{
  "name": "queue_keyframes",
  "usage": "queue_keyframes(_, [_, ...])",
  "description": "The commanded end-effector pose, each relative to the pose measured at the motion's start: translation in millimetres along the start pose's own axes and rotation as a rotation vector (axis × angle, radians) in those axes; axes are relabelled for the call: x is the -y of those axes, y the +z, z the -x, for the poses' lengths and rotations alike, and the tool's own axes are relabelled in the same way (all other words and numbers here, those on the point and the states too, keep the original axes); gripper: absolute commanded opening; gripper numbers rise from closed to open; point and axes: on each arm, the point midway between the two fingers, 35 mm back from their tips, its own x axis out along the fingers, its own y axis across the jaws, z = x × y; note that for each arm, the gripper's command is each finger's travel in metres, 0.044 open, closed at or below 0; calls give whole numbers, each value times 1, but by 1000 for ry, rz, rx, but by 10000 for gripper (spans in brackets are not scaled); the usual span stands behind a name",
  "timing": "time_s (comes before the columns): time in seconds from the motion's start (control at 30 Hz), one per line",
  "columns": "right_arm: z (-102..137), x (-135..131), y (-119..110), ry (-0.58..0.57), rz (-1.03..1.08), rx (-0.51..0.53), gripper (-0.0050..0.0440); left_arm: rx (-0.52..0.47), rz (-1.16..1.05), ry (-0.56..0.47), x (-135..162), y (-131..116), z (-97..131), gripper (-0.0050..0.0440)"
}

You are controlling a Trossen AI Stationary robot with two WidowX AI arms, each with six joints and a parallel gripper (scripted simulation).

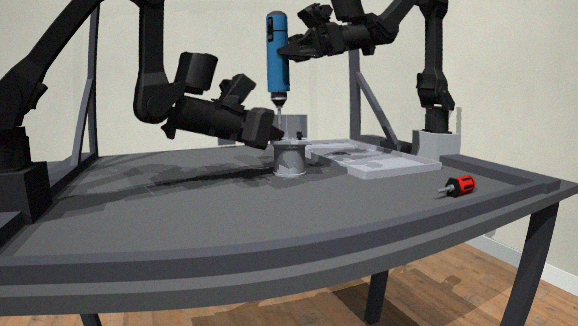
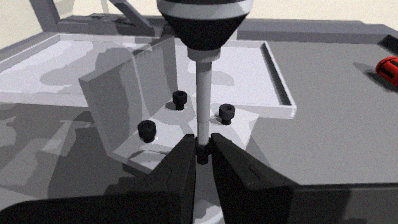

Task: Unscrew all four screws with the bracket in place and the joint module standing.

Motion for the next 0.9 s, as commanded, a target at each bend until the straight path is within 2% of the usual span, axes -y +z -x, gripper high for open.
queue_keyframes(0.0, [-1,-2,11,4,-3,27,1,119,-2,4,-1,54,9,161])
queue_keyframes(0.2, [-1,-2,11,4,-3,27,1,119,-2,3,-1,80,19,161])
queue_keyframes(0.4, [-1,-2,11,4,-3,27,1,119,-2,3,-1,93,25,161])
queue_keyframes(0.6, [-1,-2,11,4,-3,27,1,100,-1,3,-1,83,21,161])
queue_keyframes(0.83, [-1,-2,11,4,-3,27,1,100,-1,3,-1,83,21,161])
queue_keyframes(0.87, [-1,-2,11,4,-3,27,25,98,-3,3,-1,83,21,161])
